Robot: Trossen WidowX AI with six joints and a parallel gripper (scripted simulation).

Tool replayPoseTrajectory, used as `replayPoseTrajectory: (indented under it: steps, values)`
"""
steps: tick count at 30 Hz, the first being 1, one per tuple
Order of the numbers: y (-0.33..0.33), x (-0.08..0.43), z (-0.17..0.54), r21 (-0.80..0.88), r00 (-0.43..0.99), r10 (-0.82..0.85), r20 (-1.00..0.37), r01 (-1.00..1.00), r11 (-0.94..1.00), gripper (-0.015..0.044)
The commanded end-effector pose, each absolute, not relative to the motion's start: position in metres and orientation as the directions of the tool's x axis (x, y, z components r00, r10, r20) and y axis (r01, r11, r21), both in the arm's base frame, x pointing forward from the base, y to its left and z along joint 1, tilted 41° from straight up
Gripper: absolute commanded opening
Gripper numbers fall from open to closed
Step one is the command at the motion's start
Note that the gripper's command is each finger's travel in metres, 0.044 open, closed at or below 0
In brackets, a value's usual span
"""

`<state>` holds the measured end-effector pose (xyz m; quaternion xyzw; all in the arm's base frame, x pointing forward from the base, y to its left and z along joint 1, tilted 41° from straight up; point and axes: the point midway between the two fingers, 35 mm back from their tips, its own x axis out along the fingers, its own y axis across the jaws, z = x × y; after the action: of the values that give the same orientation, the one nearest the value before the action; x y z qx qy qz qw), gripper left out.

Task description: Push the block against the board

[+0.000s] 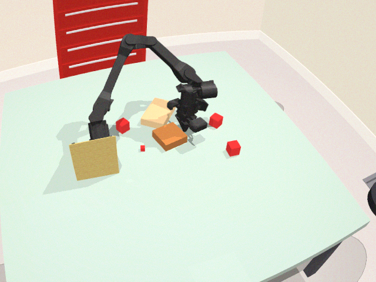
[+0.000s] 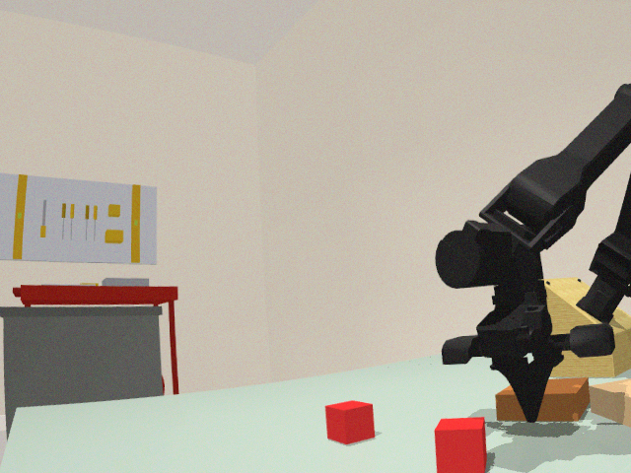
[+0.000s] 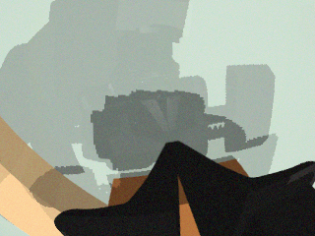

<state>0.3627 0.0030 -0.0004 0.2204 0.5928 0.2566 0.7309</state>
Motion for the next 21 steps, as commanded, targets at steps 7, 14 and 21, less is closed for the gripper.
replayPoseTrajectory:
  steps: [7,14,21]
  values:
    - [0.002,0.358,-0.004,0.627,0.178,0.636,-0.751,-0.107,0.771,0.0]
    - [0.002,0.349,-0.006,0.627,0.177,0.636,-0.751,-0.107,0.771,0.0]
    - [0.002,0.34,-0.008,0.627,0.177,0.635,-0.752,-0.106,0.772,0.0]
